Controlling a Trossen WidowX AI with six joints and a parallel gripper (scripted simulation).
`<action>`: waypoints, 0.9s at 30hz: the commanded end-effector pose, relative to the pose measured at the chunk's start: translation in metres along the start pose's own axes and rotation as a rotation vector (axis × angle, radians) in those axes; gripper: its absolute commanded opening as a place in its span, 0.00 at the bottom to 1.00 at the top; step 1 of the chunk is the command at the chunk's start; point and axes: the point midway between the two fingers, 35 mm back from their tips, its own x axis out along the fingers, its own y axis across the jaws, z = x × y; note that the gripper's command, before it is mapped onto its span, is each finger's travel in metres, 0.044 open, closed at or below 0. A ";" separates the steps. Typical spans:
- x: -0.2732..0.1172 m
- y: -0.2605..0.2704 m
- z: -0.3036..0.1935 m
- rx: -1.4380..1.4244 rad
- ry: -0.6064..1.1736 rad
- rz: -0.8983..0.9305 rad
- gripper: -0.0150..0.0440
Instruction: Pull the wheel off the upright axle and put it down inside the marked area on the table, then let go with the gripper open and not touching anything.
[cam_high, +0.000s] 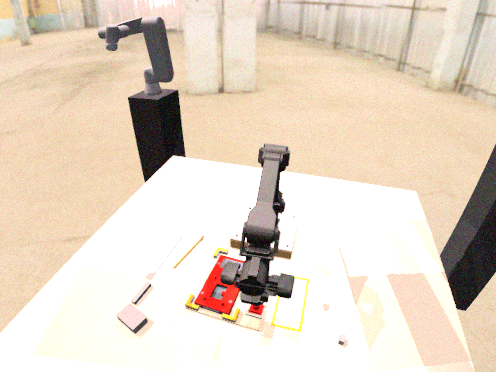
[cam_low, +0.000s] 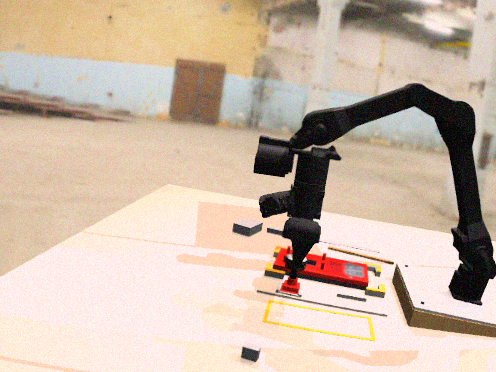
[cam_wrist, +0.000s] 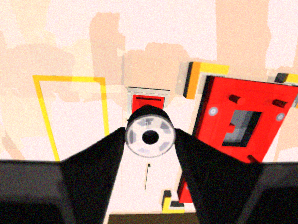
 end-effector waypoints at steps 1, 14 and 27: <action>-0.005 0.000 0.000 0.000 -0.008 0.004 0.25; -0.009 0.000 0.000 0.000 -0.010 0.005 0.25; -0.015 0.000 0.000 0.000 -0.010 0.005 0.25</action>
